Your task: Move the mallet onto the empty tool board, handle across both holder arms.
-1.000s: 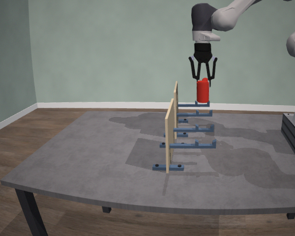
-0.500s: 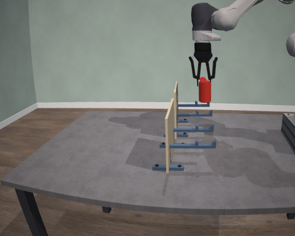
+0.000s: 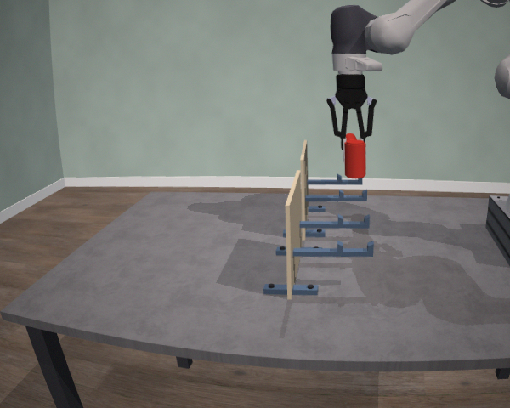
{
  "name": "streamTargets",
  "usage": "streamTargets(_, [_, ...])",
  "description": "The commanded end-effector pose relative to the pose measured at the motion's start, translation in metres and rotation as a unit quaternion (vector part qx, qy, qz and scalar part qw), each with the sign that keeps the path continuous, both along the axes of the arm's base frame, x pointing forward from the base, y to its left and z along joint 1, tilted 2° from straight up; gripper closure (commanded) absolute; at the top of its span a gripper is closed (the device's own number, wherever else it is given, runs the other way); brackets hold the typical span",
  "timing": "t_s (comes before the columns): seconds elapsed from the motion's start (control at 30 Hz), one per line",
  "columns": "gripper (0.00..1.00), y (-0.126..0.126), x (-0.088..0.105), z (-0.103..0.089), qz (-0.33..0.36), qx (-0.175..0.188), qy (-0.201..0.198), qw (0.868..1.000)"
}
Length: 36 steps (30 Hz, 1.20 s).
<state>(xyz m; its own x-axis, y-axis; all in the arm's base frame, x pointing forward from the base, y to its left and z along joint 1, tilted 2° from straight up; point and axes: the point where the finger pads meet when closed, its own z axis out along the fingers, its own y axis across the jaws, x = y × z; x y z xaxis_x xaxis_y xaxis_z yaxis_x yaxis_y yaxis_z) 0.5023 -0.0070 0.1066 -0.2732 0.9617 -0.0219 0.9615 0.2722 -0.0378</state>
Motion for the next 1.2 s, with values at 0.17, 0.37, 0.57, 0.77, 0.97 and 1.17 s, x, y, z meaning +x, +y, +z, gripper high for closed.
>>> streamTargets(0.17, [1.00,0.000,0.003,-0.002,0.004,0.000,-0.003,1.000])
streamTargets(0.37, [1.00,-0.001,0.003,-0.008,0.004,0.000,-0.004,1.000])
streamTargets(0.57, [1.00,-0.001,0.003,-0.015,0.004,0.000,-0.004,1.000])
streamTargets(0.77, [1.00,-0.001,0.002,-0.020,0.005,0.000,-0.004,1.000])
streamTargets(0.97, [1.00,-0.001,0.002,-0.030,0.005,0.000,-0.003,1.000])
streamTargets(1.17, [1.00,-0.002,0.001,-0.040,0.006,0.000,-0.003,1.000])
